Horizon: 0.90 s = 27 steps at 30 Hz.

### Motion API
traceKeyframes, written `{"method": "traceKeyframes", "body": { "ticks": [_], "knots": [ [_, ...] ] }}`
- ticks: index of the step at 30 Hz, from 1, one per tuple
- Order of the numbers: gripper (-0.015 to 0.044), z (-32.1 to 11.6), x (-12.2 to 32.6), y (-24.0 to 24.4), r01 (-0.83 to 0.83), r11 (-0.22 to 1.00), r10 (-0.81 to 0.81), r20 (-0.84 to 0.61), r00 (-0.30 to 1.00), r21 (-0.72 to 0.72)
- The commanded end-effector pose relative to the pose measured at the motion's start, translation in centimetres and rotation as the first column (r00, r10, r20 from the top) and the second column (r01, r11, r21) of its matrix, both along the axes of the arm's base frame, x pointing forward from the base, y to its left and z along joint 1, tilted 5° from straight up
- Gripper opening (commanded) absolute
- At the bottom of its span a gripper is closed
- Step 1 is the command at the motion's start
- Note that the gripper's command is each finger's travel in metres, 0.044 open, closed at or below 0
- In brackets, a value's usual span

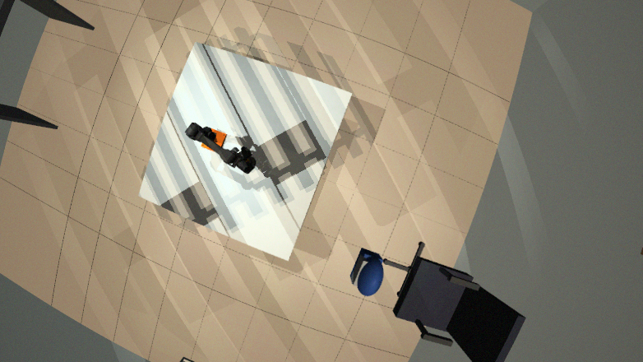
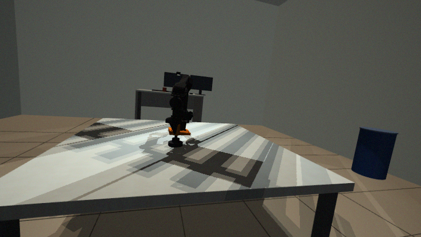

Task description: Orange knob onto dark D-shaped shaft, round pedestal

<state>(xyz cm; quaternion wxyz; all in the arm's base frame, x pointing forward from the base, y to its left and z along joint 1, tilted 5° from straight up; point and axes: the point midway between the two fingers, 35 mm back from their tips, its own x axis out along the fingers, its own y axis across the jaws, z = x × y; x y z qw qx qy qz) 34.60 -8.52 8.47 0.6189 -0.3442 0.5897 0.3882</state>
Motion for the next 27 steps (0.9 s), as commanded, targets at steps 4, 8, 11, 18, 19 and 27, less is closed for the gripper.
{"method": "traceKeyframes", "body": {
  "ticks": [4, 8, 11, 18, 19, 27],
  "knots": [
    [0.0, 0.12, 0.08, -0.09, -0.018, 1.0, 0.018, 0.006, 1.0, -0.007],
    [0.0, -0.01, 0.19, -0.12, -0.018, 1.0, 0.018, 0.006, 1.0, -0.007],
    [0.0, -0.13, 0.32, -0.16, -0.018, 1.0, 0.018, 0.006, 1.0, -0.007],
    [0.0, -0.29, 0.42, -0.18, -0.018, 1.0, 0.018, 0.006, 1.0, -0.007],
    [0.0, -0.37, 0.4, -0.17, -0.018, 1.0, 0.018, 0.006, 1.0, -0.007],
    [0.0, -0.33, 0.28, -0.13, -0.018, 1.0, 0.018, 0.006, 1.0, -0.007]
  ]
}}
